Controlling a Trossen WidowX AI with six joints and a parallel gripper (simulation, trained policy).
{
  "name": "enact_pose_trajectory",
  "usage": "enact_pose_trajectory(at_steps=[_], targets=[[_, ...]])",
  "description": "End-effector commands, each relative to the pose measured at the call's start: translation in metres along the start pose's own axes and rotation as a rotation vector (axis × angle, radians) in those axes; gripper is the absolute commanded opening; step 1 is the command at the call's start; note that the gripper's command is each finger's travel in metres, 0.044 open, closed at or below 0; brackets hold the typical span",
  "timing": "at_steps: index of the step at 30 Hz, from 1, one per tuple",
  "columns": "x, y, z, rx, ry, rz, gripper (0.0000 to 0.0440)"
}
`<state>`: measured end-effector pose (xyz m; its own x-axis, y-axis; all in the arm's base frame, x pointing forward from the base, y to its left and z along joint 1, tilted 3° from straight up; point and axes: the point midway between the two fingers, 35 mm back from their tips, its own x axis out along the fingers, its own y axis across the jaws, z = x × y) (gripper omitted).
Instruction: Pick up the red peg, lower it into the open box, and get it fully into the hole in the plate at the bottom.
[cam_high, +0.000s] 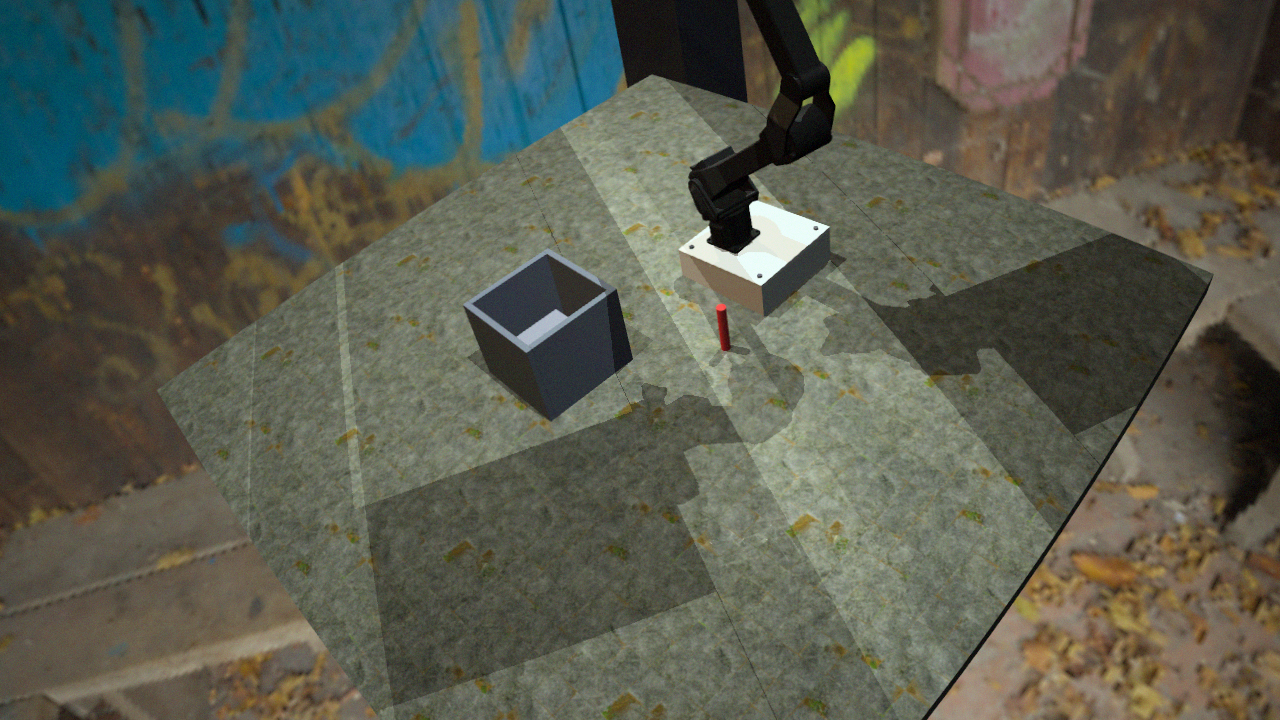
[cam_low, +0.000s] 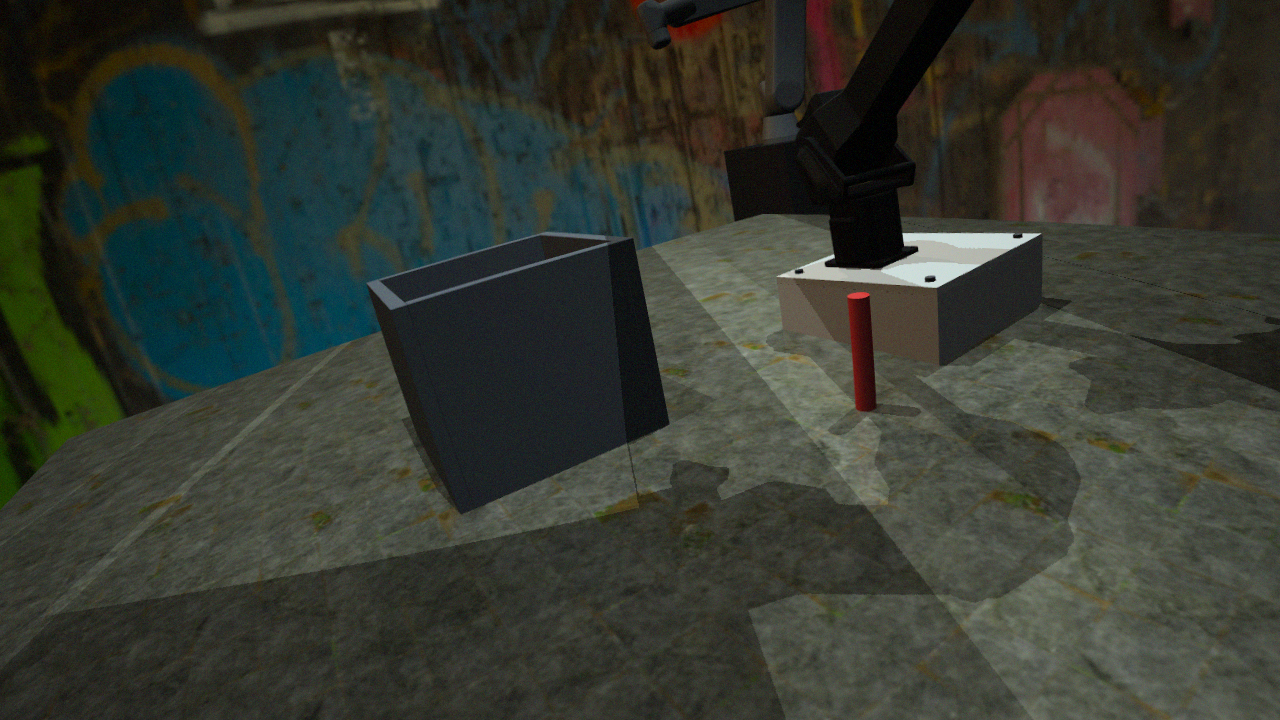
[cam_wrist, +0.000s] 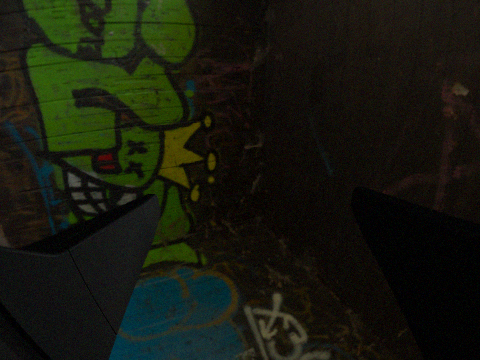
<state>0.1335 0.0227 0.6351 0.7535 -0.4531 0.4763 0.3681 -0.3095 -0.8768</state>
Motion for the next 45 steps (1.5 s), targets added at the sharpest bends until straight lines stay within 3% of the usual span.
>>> enact_pose_trajectory(at_steps=[1, 25, 45], targets=[[0.002, 0.003, -0.016, 0.127, -0.001, 0.010, 0.0440], [0.024, 0.053, -0.082, 0.942, 0.004, 0.168, 0.0440], [0.048, 0.123, -0.087, 1.580, 0.090, 0.414, 0.0440]])
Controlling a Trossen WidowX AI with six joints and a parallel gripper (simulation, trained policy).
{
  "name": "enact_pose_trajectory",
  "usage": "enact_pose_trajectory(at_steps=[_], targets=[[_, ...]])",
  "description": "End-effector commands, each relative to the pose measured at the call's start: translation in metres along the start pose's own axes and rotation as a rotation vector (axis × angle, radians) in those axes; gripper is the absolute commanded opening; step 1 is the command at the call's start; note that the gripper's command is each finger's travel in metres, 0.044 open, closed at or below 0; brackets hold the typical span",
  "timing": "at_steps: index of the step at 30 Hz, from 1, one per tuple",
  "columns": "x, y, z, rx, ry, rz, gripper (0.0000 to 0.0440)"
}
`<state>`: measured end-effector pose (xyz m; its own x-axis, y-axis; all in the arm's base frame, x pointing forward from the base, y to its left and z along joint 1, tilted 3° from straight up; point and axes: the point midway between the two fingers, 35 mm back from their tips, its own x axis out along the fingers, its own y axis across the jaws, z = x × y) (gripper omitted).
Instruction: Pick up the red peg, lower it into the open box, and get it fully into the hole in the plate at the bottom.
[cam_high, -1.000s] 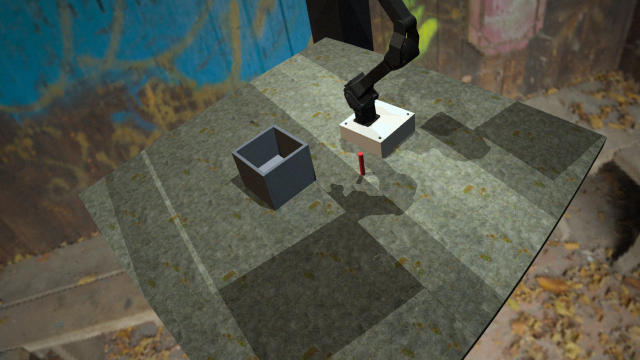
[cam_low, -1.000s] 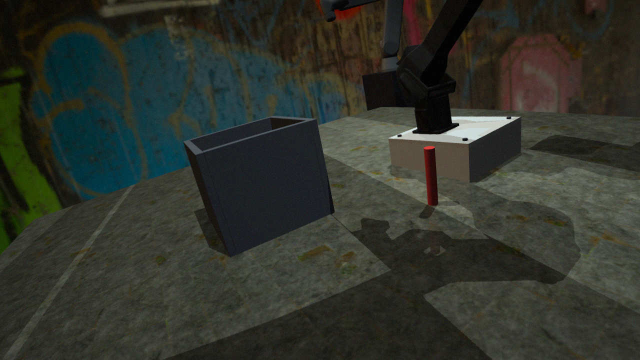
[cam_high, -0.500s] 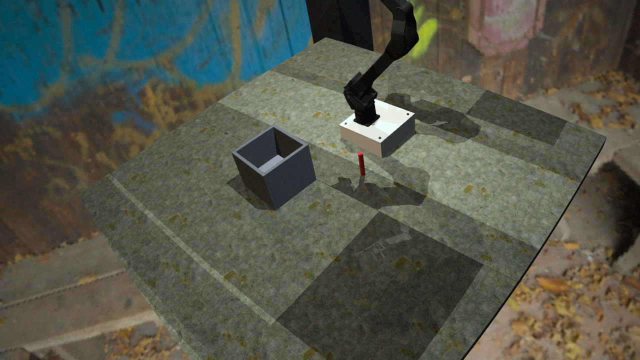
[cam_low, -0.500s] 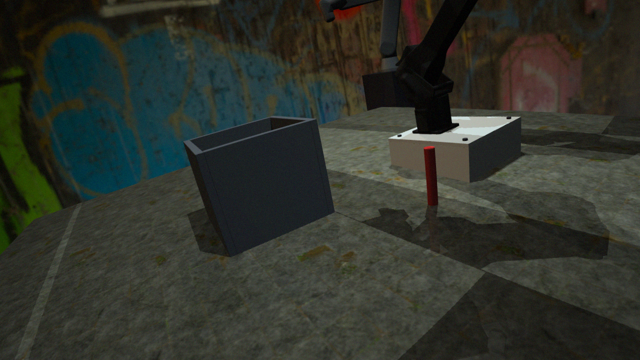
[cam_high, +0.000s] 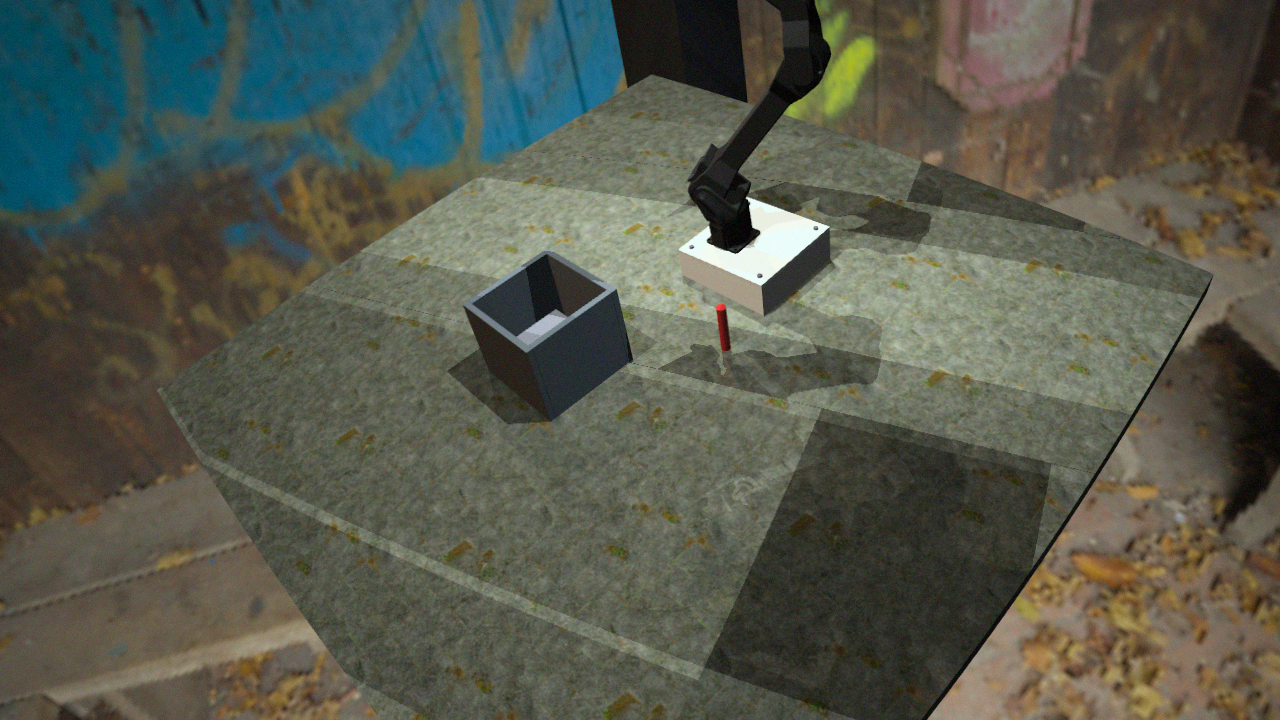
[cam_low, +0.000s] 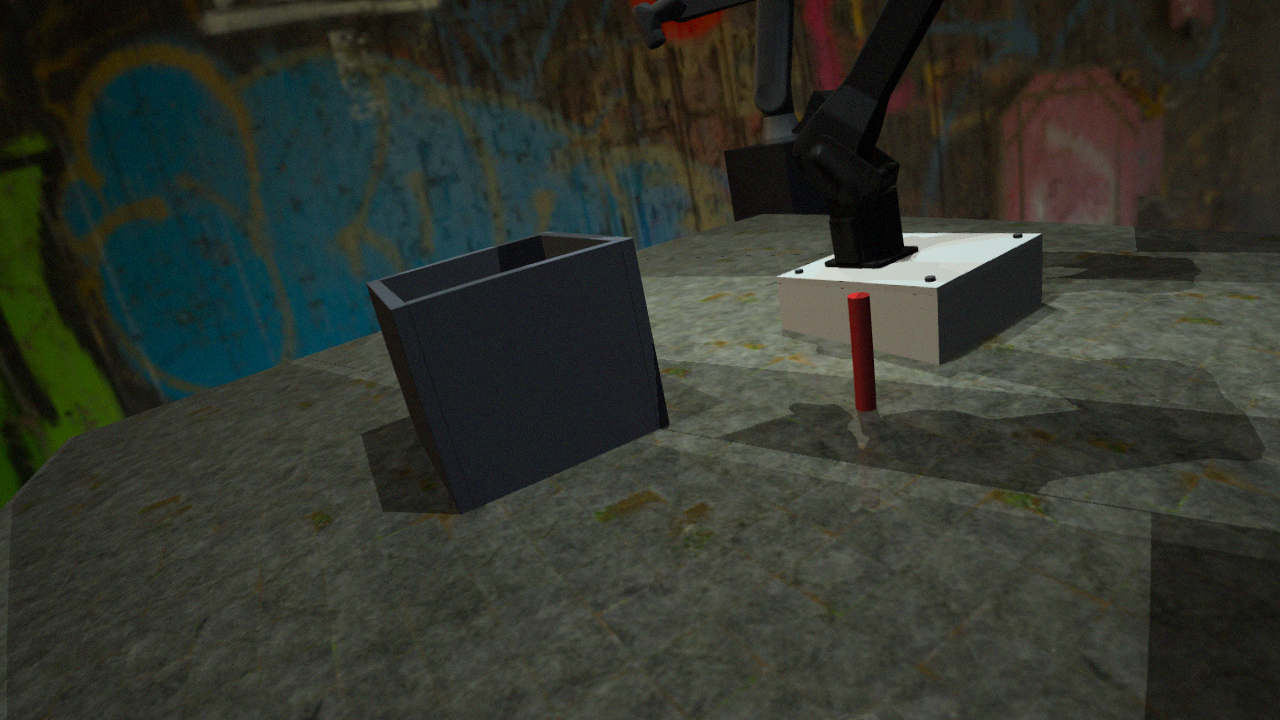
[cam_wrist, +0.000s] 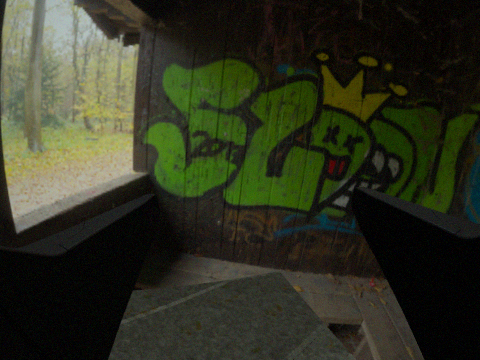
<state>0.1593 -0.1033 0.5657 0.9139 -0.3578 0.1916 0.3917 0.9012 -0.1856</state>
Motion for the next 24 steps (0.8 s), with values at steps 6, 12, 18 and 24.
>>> enact_pose_trajectory(at_steps=[6, 12, 18, 24], targets=[[0.020, 0.008, -0.033, 0.275, 0.100, 0.075, 0.0440], [0.032, 0.021, -0.054, 0.456, 0.183, 0.127, 0.0440], [0.041, 0.040, -0.076, 0.629, 0.284, 0.174, 0.0440], [0.048, 0.063, -0.098, 0.791, 0.403, 0.214, 0.0440]])
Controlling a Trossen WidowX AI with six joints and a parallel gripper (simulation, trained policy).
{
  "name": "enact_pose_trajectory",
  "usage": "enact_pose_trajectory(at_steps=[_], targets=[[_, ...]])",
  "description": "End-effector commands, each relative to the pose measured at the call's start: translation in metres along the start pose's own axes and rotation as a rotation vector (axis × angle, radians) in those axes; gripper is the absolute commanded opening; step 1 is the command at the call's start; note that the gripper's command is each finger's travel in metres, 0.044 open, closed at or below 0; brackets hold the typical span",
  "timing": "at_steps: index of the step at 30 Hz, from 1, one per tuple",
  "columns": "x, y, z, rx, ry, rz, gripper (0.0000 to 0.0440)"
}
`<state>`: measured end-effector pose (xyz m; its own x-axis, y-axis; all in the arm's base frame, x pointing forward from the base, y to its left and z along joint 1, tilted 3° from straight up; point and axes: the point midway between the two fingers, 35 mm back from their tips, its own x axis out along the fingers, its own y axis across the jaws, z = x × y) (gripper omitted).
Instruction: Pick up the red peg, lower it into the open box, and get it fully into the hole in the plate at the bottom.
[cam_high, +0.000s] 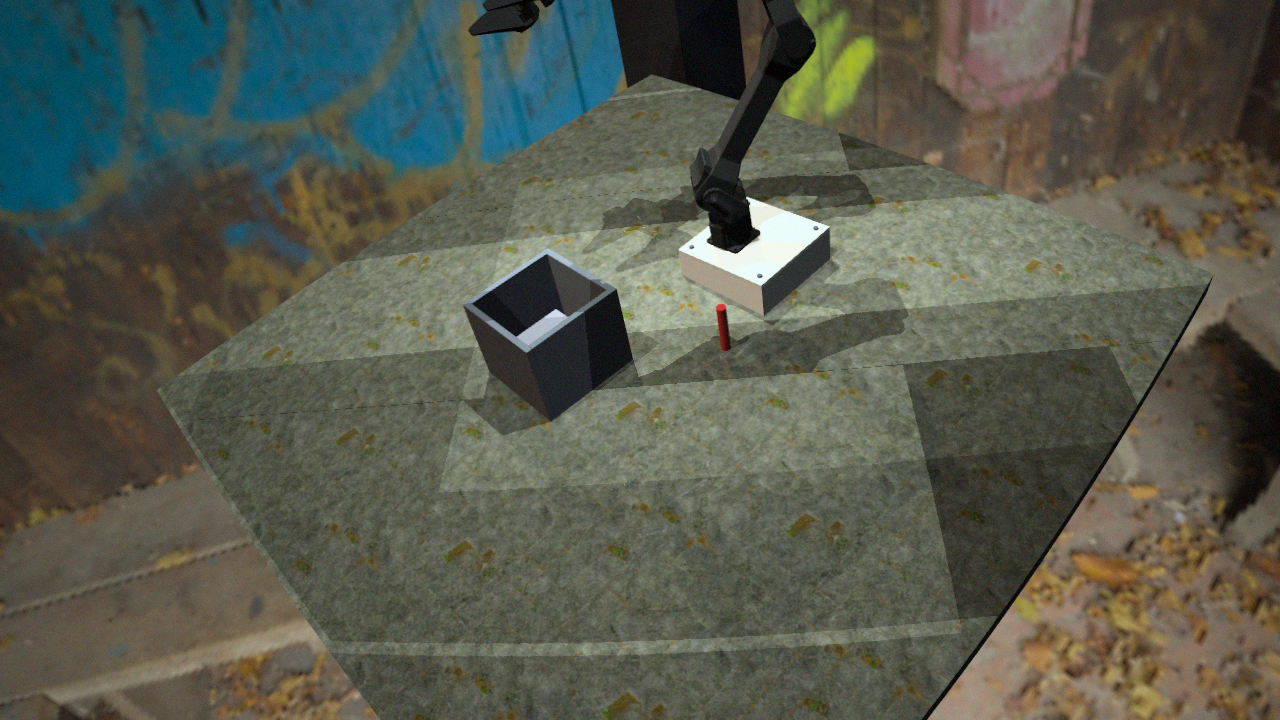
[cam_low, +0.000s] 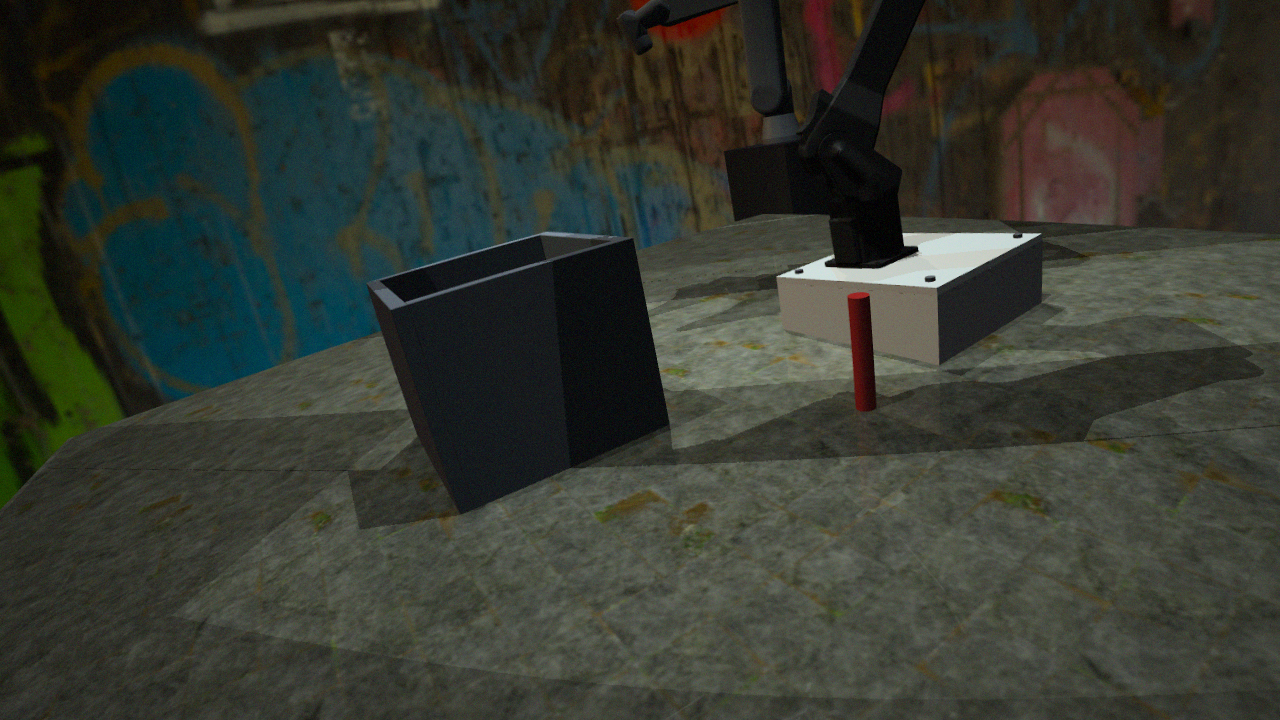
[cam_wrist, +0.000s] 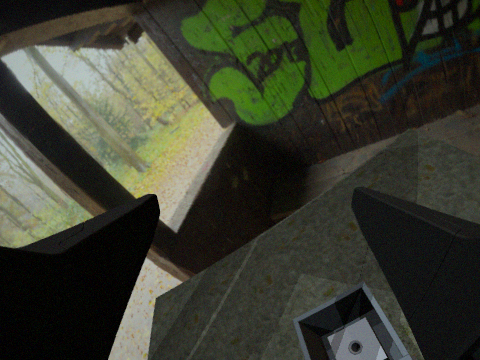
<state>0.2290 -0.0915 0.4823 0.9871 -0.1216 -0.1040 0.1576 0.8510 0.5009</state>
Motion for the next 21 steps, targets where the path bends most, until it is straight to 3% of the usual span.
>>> enact_pose_trajectory(at_steps=[1, 21], targets=[[0.013, -0.002, -0.018, 0.103, 0.077, 0.006, 0.0440], [0.047, 0.020, -0.137, 0.564, 0.529, -0.063, 0.0437]])
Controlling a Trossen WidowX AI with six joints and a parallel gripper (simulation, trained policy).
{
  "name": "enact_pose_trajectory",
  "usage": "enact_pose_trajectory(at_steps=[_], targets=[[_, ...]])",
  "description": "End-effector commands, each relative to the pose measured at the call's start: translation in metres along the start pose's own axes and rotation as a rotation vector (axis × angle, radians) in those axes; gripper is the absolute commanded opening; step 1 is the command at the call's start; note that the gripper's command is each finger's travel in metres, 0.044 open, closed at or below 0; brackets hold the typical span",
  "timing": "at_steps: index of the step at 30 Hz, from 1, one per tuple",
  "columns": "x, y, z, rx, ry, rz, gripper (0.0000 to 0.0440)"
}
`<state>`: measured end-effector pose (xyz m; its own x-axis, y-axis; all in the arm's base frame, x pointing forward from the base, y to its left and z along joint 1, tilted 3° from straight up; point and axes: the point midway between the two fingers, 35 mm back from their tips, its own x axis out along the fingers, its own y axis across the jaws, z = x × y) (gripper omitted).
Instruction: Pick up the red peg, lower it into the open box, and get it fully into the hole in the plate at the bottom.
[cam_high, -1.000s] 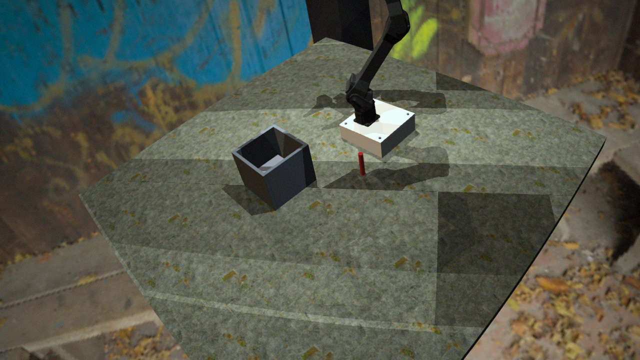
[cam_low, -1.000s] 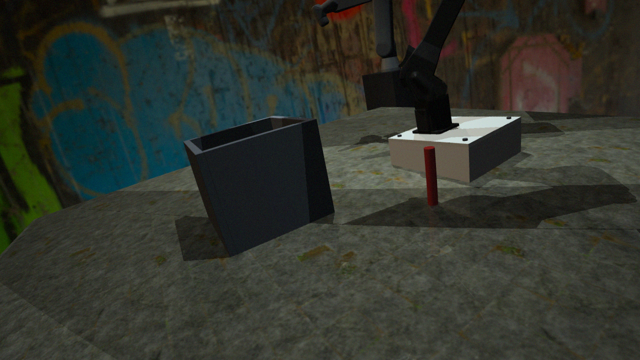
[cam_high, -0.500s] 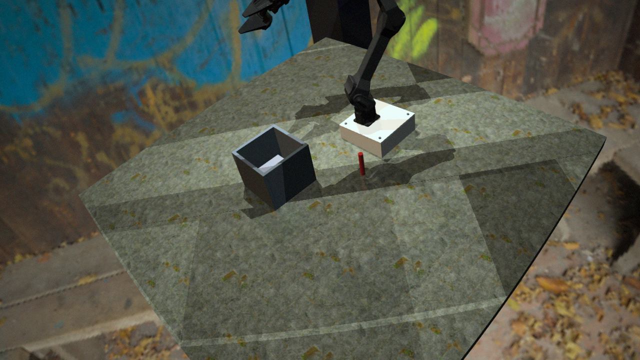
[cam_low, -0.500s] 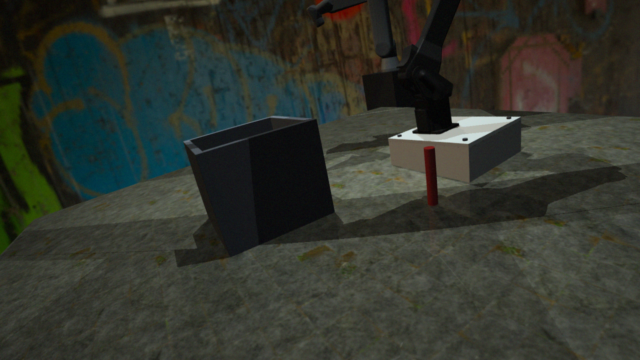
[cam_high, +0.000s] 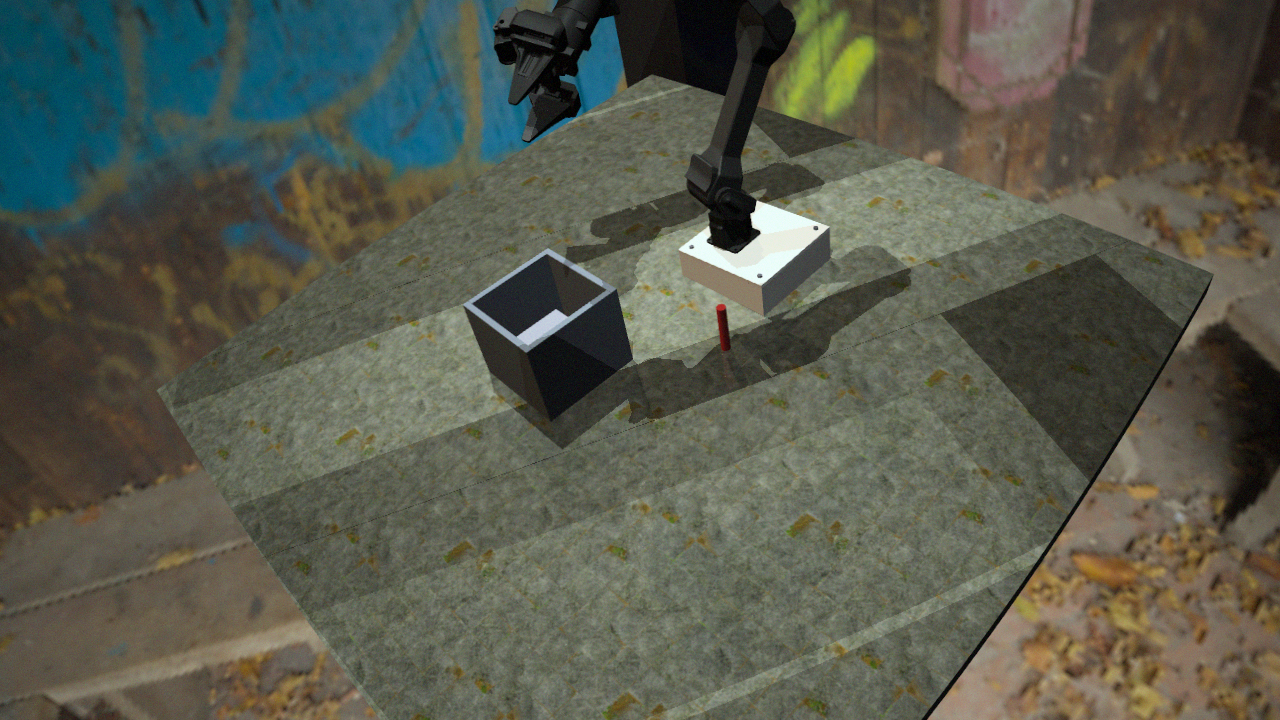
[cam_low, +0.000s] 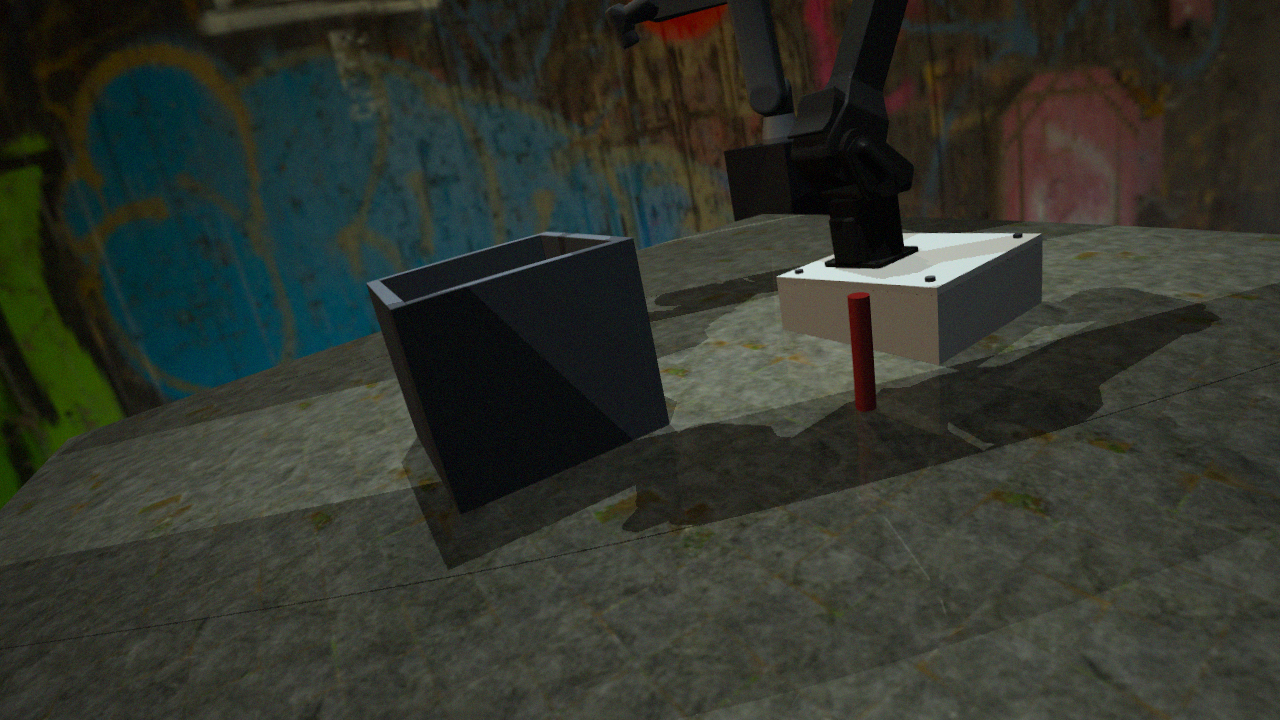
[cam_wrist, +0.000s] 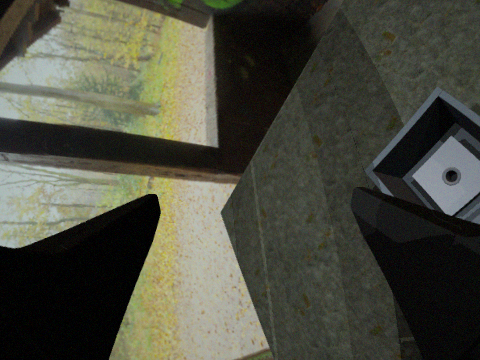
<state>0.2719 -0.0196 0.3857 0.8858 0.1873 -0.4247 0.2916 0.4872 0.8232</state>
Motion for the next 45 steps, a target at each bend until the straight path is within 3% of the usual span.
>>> enact_pose_trajectory(at_steps=[1, 13, 25, 45], targets=[[0.014, -0.009, -0.018, 0.077, 0.077, -0.045, 0.0437], [0.041, -0.038, -0.085, 0.284, 0.302, -0.229, 0.0435], [0.049, -0.075, -0.152, 0.433, 0.470, -0.489, 0.0438], [0.040, -0.142, -0.232, 0.542, 0.517, -0.950, 0.0440]])
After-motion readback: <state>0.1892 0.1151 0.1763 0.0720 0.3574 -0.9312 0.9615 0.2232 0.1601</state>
